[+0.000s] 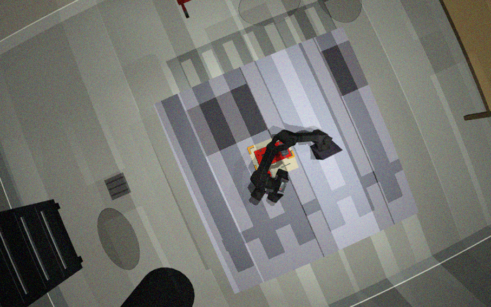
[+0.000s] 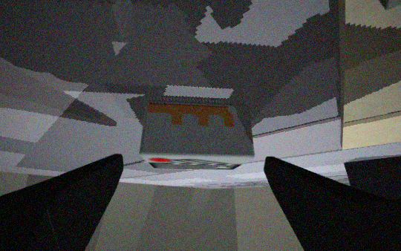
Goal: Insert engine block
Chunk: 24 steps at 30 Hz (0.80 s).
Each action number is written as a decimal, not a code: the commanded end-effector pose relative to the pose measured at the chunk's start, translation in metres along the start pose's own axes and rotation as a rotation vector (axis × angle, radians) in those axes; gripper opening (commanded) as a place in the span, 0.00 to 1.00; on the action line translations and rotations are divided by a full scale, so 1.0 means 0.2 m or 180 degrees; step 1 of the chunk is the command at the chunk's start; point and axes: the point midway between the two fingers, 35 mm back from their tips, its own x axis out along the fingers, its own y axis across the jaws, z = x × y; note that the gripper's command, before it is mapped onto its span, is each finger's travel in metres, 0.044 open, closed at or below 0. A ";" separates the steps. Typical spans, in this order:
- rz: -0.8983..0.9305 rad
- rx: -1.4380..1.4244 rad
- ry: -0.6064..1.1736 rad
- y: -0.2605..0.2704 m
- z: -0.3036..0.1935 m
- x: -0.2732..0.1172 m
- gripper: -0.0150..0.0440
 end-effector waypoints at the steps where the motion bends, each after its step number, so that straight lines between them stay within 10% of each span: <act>1: 0.0005 0.0028 0.0006 0.00 0.00 -0.06 1.00; 24: 0.0020 0.0012 0.0006 0.01 -0.01 -0.19 1.00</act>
